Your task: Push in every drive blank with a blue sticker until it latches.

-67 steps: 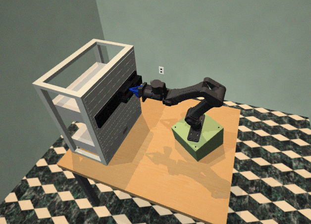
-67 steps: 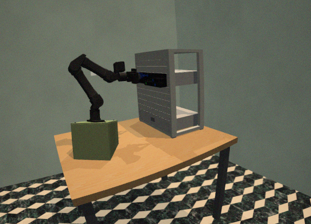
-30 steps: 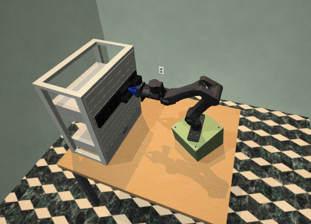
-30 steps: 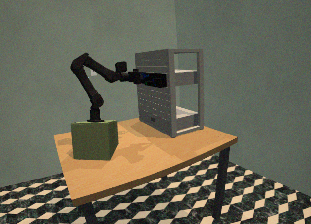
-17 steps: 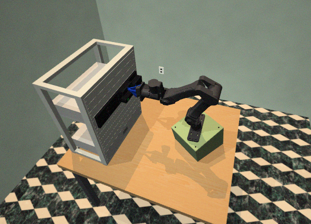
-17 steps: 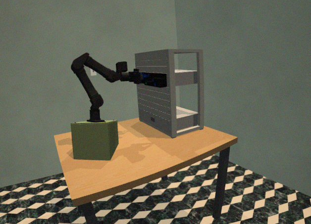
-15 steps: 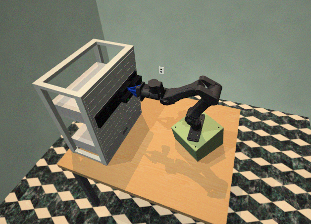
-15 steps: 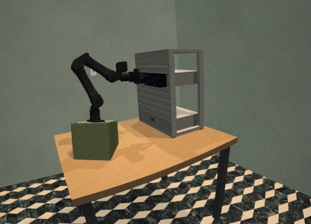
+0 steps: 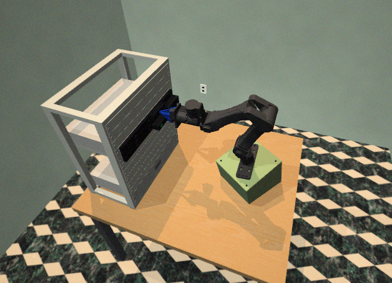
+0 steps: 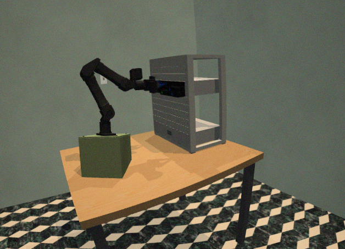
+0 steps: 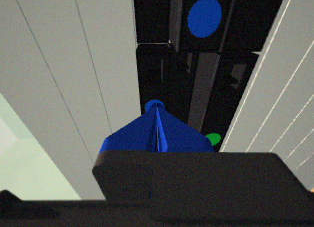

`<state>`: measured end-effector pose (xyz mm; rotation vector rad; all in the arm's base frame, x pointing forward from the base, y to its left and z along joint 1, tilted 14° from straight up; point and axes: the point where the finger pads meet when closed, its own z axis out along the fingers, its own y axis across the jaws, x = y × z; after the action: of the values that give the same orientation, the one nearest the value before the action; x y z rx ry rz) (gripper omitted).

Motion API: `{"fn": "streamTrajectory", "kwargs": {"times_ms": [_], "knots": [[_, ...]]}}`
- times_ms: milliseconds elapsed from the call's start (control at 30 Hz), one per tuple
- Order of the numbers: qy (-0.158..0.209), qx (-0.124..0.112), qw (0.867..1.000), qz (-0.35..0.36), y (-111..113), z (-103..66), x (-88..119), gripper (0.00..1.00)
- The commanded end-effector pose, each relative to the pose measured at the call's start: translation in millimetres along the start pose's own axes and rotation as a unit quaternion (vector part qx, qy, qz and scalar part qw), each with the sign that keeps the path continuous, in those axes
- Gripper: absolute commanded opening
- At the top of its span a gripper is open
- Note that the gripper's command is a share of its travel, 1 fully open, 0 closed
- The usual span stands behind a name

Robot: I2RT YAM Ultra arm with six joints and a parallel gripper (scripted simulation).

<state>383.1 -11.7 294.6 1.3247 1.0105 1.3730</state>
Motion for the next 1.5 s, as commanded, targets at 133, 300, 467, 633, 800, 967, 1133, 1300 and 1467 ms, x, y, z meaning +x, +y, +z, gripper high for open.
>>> {"fn": "streamTrajectory", "kwargs": {"times_ms": [133, 300, 467, 633, 800, 967, 1133, 1300, 1467], "knots": [[0.012, -0.035, 0.999, -0.005, 28.0, 12.4, 9.5, 0.00], [0.012, -0.035, 0.999, -0.005, 28.0, 12.4, 9.5, 0.00], [0.012, -0.035, 0.999, -0.005, 28.0, 12.4, 9.5, 0.00], [0.012, -0.035, 0.999, -0.005, 28.0, 12.4, 9.5, 0.00], [0.013, -0.035, 0.999, -0.005, 28.3, 13.3, 10.9, 0.00], [0.016, -0.034, 0.999, -0.005, 29.8, 16.7, 13.7, 0.00], [0.016, -0.035, 0.999, -0.005, 29.9, 16.7, 13.3, 0.00], [0.016, -0.035, 0.999, -0.005, 29.9, 16.7, 13.3, 0.00], [0.016, -0.035, 0.999, -0.005, 29.9, 16.7, 13.3, 0.00]]}}
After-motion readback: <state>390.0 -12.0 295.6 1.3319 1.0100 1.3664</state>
